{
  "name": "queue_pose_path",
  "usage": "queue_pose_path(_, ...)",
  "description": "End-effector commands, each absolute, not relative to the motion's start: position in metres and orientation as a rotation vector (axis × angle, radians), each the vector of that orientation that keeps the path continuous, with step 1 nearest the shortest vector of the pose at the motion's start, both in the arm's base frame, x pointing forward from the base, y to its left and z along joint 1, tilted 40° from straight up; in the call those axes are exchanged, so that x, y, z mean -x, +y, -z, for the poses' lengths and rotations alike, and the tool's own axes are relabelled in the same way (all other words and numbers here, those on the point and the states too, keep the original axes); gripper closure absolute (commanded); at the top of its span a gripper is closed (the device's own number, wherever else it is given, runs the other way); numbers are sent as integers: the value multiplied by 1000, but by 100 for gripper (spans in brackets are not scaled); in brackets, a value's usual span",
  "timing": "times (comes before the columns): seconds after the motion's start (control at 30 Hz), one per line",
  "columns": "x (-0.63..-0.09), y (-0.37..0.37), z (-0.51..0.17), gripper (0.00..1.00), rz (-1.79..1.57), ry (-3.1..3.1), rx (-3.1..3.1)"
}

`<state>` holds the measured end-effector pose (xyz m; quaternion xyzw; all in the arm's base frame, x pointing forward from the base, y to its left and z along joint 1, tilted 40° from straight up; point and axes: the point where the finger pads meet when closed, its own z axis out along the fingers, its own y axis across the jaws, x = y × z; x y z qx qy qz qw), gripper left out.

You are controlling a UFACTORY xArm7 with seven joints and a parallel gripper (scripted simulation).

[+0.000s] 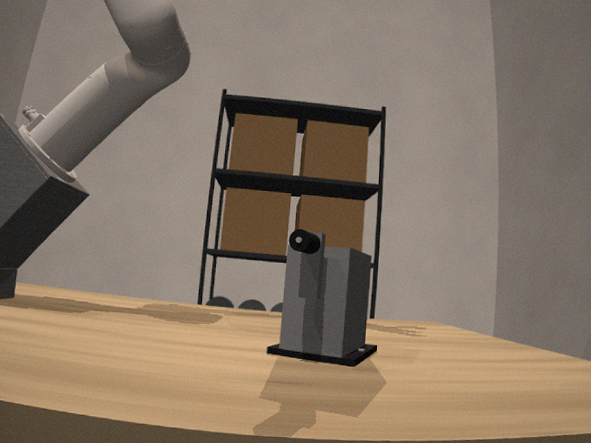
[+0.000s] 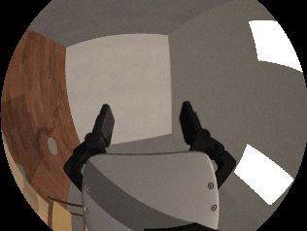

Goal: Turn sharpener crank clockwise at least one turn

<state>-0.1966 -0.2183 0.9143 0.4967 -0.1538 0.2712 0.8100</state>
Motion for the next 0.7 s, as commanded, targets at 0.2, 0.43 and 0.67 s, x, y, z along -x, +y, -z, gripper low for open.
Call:
queue_pose_path(0.2, 161, -302, -857, 0, -574, -272, -1243)
queue_pose_path(0.43, 120, -362, -801, 0, -575, -203, -1398)
queue_pose_path(0.67, 87, -399, -756, 0, -578, -141, -1508)
